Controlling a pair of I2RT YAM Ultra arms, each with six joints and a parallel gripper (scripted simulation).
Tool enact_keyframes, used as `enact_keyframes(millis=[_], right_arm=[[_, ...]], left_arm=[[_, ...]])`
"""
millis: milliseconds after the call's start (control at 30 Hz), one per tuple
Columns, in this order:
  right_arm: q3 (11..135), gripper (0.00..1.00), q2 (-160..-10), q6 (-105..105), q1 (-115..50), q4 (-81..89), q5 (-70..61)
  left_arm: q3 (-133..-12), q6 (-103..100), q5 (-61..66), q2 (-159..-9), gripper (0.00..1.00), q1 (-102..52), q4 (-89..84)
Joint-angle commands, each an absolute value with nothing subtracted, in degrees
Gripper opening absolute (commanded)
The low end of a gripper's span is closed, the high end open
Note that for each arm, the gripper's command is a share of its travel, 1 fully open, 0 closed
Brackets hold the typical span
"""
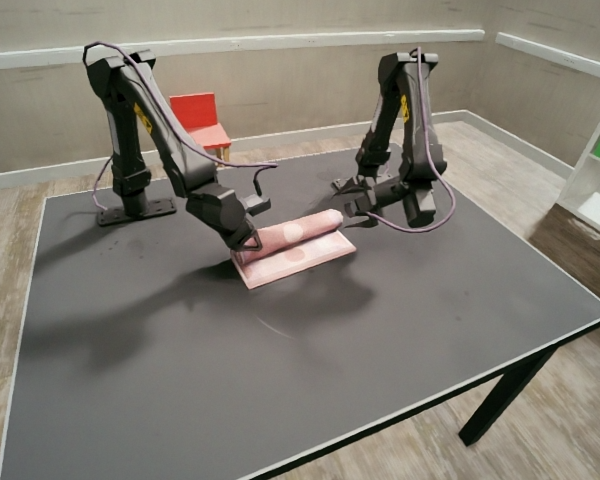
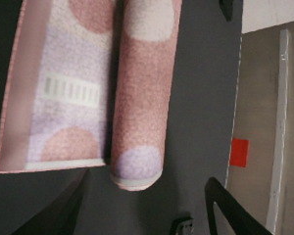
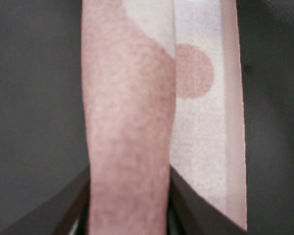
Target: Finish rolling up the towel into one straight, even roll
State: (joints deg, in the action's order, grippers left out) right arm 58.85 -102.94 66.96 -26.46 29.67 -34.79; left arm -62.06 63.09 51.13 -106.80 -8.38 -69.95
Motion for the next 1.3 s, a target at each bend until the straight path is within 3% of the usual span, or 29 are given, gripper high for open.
enact_keyframes(millis=[0,367,633,800,1033,1267], right_arm=[[64.8,0.37,-105.5,66.2,-25.4,39.8,-38.7],[80.0,0.37,-116.8,67.6,-23.8,59.8,-42.7],[89.5,0.37,-124.5,69.1,-23.1,72.1,-44.8],[96.9,0.37,-130.7,71.3,-22.7,81.7,-45.9],[103.3,0.37,-136.0,73.4,-22.4,89.9,-46.6],[103.4,0.37,-137.2,74.2,-22.5,89.8,-46.5]], left_arm=[[-60.2,62.4,50.5,-102.4,0.87,-9.6,-67.7],[-47.9,49.6,43.1,-82.2,0.91,-18.0,-47.6],[-38.8,40.2,31.5,-67.2,0.93,-28.0,-34.3],[-31.6,33.6,16.6,-57.2,0.95,-39.5,-25.4],[-27.5,29.8,2.2,-52.7,0.98,-50.0,-20.8],[-27.9,34.3,4.5,-53.9,0.98,-45.9,-20.3]])
